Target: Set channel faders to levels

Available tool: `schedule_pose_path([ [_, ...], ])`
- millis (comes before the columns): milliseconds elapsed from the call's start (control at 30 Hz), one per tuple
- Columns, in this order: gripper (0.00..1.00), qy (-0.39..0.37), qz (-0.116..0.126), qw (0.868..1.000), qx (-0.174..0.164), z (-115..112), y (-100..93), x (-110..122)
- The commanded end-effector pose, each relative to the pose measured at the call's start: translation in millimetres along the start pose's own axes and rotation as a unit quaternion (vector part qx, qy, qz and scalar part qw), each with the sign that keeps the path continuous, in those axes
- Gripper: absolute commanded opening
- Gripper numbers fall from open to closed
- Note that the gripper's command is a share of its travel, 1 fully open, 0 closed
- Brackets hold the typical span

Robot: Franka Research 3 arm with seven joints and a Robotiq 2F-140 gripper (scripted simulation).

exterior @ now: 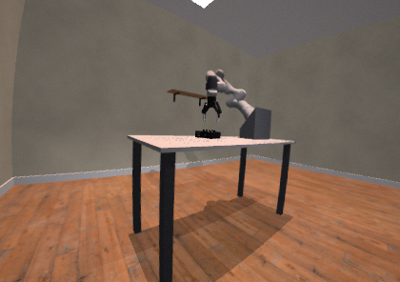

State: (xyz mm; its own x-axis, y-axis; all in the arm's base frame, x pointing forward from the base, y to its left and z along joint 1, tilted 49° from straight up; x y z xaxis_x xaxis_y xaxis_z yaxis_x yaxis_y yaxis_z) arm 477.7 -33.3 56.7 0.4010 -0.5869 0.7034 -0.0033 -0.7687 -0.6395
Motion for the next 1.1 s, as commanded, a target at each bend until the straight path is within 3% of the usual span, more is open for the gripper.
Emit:
schedule_pose_path([
  [0,1.0,0.139,-0.001,0.99,0.002,6.1,-10.2,-0.9],
  [267,1.0,0.261,0.016,0.965,0.01,26.9,-41.3,2.9],
  [400,1.0,0.317,0.024,0.948,0.012,29.3,-45.8,3.8],
  [467,1.0,0.317,0.024,0.948,0.012,29.3,-45.8,3.8],
  [500,1.0,0.353,0.026,0.935,0.01,29.3,-45.8,4.1],
  [967,1.0,0.529,0.027,0.848,-0.001,23.9,-40.8,5.2],
  [1033,1.0,0.529,0.027,0.848,-0.001,23.9,-40.8,5.2],
  [1067,1.0,0.559,0.024,0.829,-0.002,20.4,-37.8,5.4],
])
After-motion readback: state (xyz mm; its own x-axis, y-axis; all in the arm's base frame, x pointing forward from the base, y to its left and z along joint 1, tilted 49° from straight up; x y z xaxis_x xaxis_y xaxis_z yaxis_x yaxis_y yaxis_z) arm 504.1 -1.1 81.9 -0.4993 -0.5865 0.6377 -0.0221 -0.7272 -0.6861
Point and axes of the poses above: the point where the finger pads meet when closed, its own y axis out along the fingers, its own x axis across the jaws, z = x × y, the point moved 6 cm from there along -y, back along the fingers, and after that the axes turned 7 degrees about -y, right-handed, at the moved point
